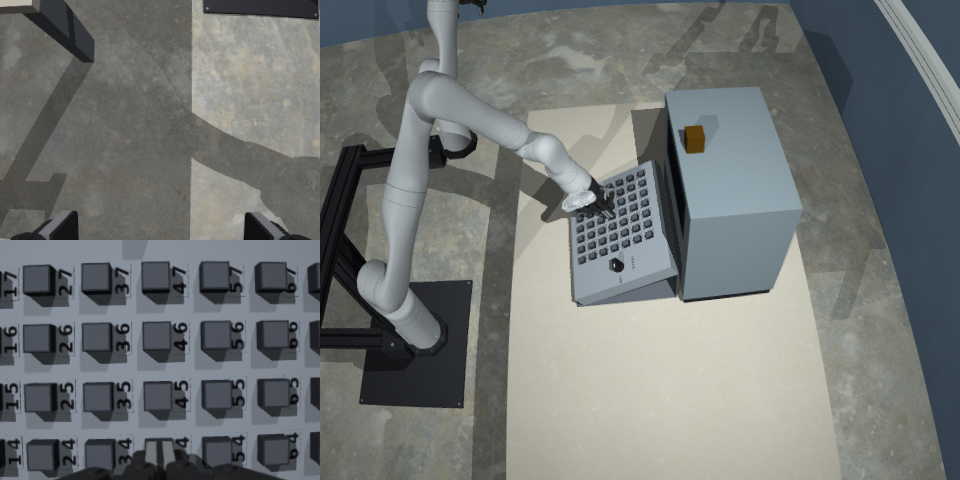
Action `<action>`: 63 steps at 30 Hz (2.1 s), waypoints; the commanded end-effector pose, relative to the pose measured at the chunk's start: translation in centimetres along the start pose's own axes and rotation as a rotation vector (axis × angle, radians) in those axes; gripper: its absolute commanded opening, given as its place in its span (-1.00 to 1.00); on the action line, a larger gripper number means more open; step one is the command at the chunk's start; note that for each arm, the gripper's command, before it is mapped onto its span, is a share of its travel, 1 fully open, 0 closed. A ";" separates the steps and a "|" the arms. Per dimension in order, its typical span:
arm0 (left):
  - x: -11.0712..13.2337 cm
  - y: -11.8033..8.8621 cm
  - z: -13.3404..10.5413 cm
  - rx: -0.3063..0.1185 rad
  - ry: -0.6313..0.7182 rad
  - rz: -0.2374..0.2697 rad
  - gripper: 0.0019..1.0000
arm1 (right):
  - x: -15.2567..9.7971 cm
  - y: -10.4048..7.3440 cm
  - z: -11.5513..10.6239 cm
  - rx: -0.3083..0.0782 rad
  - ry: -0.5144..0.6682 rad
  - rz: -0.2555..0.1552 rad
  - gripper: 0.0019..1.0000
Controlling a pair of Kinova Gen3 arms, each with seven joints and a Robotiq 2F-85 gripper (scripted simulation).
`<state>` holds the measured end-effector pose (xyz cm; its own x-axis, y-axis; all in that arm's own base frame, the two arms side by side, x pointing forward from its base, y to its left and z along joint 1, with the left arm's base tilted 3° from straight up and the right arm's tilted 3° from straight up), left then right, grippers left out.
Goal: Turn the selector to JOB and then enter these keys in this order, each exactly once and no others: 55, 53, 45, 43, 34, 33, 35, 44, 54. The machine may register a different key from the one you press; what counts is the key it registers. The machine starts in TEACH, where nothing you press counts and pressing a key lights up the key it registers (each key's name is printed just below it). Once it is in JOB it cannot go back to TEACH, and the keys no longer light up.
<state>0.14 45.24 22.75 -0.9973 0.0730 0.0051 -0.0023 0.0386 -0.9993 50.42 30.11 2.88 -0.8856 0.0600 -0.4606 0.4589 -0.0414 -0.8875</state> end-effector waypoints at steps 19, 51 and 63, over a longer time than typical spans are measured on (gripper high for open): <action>0.0 -0.1 0.0 -0.002 0.000 0.000 1.00 | -0.1 -2.6 0.0 -0.002 0.001 0.001 -0.80; 0.0 -0.1 0.0 -0.002 0.000 0.000 1.00 | 0.4 -2.2 -6.8 -0.002 0.001 0.001 -0.80; 0.0 -0.1 0.0 -0.002 0.000 0.000 1.00 | 0.4 -0.7 -6.8 -0.002 0.001 0.001 -0.80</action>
<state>0.14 45.24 22.75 -0.9973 0.0730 0.0051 -0.0023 0.0386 -0.9993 50.09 36.94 3.38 -0.8855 0.0601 -0.4607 0.4589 -0.0415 -0.8875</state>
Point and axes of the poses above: on each arm, the point where the finger pads meet when closed, its own y axis out along the fingers, its own x axis across the jaws, z = x × y, the point moved 1 cm from there along -y, back along the fingers, and after that the axes turned 4 degrees about y, right-handed, at the moved point
